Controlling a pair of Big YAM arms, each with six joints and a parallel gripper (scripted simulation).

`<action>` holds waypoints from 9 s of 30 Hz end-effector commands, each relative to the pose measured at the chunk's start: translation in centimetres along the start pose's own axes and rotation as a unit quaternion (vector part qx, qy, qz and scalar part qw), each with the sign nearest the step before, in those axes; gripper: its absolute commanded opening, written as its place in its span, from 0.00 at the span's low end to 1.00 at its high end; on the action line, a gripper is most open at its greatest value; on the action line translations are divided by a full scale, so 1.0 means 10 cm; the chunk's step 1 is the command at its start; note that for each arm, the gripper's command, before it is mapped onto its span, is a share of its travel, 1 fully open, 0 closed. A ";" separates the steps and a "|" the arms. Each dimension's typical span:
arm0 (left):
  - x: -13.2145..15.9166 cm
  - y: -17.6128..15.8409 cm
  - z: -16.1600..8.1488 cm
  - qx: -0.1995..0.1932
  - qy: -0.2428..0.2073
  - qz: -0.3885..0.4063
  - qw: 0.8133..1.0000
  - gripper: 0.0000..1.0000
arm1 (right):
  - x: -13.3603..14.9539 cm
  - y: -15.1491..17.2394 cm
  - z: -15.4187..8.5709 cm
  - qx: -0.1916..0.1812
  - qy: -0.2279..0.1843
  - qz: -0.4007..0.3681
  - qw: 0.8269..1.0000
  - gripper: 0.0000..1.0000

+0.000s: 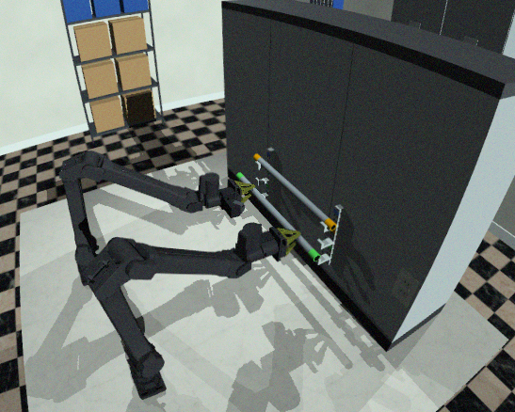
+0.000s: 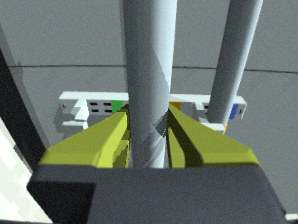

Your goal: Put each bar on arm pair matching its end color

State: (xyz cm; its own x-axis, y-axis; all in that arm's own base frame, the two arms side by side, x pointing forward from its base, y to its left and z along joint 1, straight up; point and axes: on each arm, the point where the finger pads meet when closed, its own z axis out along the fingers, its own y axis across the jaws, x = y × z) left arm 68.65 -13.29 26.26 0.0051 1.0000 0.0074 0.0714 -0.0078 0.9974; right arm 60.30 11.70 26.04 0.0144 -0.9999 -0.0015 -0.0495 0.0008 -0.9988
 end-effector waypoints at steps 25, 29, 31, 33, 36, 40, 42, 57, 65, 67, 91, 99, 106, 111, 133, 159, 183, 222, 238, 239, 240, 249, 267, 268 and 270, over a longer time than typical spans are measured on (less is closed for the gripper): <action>0.00 0.66 -0.52 -0.053 0.006 -0.015 0.998 0.00 | 0.07 -0.60 -0.49 0.051 0.004 0.011 0.999 0.00; 0.00 0.66 -0.55 -0.053 0.006 -0.015 0.998 0.00 | 0.07 -0.60 -0.53 0.051 0.004 0.011 0.999 0.00; 0.00 0.65 -0.59 -0.053 0.006 -0.015 0.998 0.00 | 0.07 -0.60 -0.56 0.051 0.004 0.011 0.999 0.00; 0.00 0.65 -0.62 -0.053 0.006 -0.015 0.998 0.00 | 0.07 -0.60 -0.60 0.051 0.004 0.011 0.999 0.00; 0.00 0.65 -0.67 -0.053 0.006 -0.015 0.998 0.00 | 0.07 -0.60 -0.65 0.051 0.004 0.011 0.999 0.00; 0.00 0.64 -0.74 -0.053 0.006 -0.015 0.998 0.00 | 0.07 -0.61 -0.71 0.051 0.004 0.011 0.999 0.00; 0.00 0.64 -0.77 -0.053 0.006 -0.015 0.998 0.00 | 0.07 -0.61 -0.75 0.051 0.004 0.011 0.999 0.00; -0.01 0.59 -0.98 -0.053 0.006 -0.015 0.998 0.00 | 0.08 -0.58 -0.96 0.051 0.004 0.011 0.999 0.00; -0.01 0.57 -1.08 -0.053 0.006 -0.015 0.998 0.00 | 0.08 -0.57 -1.06 0.051 0.005 0.011 0.999 0.00; -0.01 0.56 -1.12 -0.053 0.006 -0.015 0.998 0.00 | 0.08 -0.56 -1.10 0.051 0.005 0.011 0.999 0.00; -0.01 0.49 -1.48 -0.053 0.006 -0.015 0.998 0.00 | 0.08 -0.52 -1.46 0.051 0.005 0.011 0.999 0.00; -0.01 0.47 -1.58 -0.053 0.006 -0.015 0.998 0.00 | 0.08 -0.50 -1.56 0.051 0.005 0.011 0.999 0.00; -0.02 0.44 -1.69 -0.053 0.006 -0.015 0.998 0.00 | 0.08 -0.49 -1.68 0.051 0.005 0.011 0.999 0.00; -0.02 0.43 -1.77 -0.053 0.006 -0.015 0.998 0.00 | 0.08 -0.48 -1.76 0.051 0.005 0.011 0.999 0.00; -0.02 0.39 -1.78 -0.053 0.006 -0.015 0.998 0.00 | 0.08 -0.45 -1.77 0.051 0.005 0.011 0.999 0.00; -0.02 0.36 -1.80 -0.053 0.006 -0.015 0.998 0.00 | 0.08 -0.43 -1.81 0.051 0.005 0.011 0.999 0.00; -0.02 0.14 -1.78 -0.053 0.005 -0.015 0.998 0.00 | 0.08 -0.21 -1.80 0.051 0.005 0.011 0.999 0.00; -0.02 -0.42 -1.67 -0.053 0.005 -0.015 0.998 0.00 | 0.08 0.33 -1.71 0.051 0.005 0.011 0.999 0.00; -0.02 -0.53 -1.56 -0.053 0.006 -0.015 0.998 0.00 | 0.07 0.44 -1.60 0.051 0.005 0.011 0.999 0.00; -0.02 -0.52 -1.54 -0.053 0.006 -0.015 0.998 0.00 | 0.07 0.44 -1.58 0.051 0.005 0.011 0.999 0.00; -0.02 -0.52 -1.53 -0.053 0.006 -0.015 0.998 0.00 | 0.07 0.44 -1.57 0.051 0.005 0.011 0.999 0.00; -0.02 -0.52 -1.41 -0.053 0.006 -0.015 0.998 0.00 | 0.07 0.44 -1.45 0.051 0.005 0.011 0.999 0.00; -0.01 -0.37 -1.15 -0.054 0.005 -0.015 0.998 0.00 | 0.07 0.28 -1.19 0.052 0.005 0.011 0.999 0.00; -0.01 -0.37 -1.14 -0.054 0.005 -0.015 0.998 0.00 | 0.07 0.28 -1.17 0.052 0.005 0.011 0.999 0.00; -0.01 -0.37 -1.10 -0.054 0.005 -0.015 0.998 0.00 | 0.07 0.28 -1.14 0.052 0.005 0.011 0.999 0.00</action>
State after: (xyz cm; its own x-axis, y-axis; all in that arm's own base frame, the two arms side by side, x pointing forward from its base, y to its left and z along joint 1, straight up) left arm 55.13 -13.88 21.34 0.0143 0.9999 -0.0009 0.0019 0.0008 1.0000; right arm 46.64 10.97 21.25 0.0166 -0.9999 -0.0018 0.0030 0.0019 -1.0000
